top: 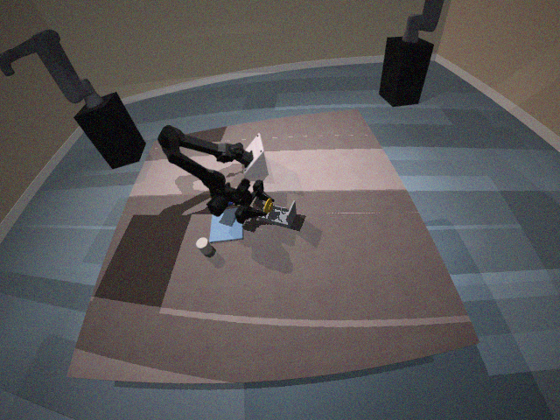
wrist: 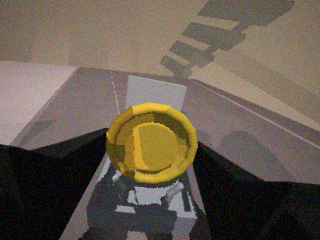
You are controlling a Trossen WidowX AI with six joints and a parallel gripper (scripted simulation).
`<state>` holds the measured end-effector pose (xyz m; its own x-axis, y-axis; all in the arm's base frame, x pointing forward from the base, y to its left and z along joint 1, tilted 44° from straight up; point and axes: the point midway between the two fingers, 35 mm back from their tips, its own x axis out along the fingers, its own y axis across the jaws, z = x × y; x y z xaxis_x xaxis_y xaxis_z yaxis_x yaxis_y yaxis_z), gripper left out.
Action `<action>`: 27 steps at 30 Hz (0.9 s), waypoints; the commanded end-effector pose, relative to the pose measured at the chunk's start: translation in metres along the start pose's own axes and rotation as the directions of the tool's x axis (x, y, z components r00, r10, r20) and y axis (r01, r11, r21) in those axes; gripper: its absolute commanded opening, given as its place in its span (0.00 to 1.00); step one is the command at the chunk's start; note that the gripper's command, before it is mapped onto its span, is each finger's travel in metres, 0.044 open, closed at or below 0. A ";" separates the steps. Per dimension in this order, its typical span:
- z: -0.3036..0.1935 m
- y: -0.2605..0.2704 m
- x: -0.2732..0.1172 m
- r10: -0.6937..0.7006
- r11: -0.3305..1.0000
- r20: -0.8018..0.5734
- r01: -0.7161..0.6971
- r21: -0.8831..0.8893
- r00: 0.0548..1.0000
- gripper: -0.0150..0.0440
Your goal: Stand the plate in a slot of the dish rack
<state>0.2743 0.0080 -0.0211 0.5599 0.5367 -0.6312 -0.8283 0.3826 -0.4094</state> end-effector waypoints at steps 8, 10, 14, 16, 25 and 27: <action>0.000 0.000 0.000 0.000 1.000 0.000 0.000 0.000 1.000 0.92; 0.000 0.000 0.000 0.000 1.000 0.000 0.000 0.000 1.000 0.93; 0.000 0.000 0.000 0.000 1.000 0.000 0.000 0.000 1.000 0.93; 0.000 0.000 0.000 0.000 1.000 0.000 0.000 0.000 1.000 0.93; 0.076 -0.008 -0.002 0.023 1.000 -0.008 -0.023 -0.010 1.000 0.93; 0.100 -0.007 -0.006 0.022 1.000 0.000 -0.022 0.003 1.000 0.93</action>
<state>0.2789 0.0495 0.0175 0.5311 0.5393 -0.6535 -0.8468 0.3656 -0.3864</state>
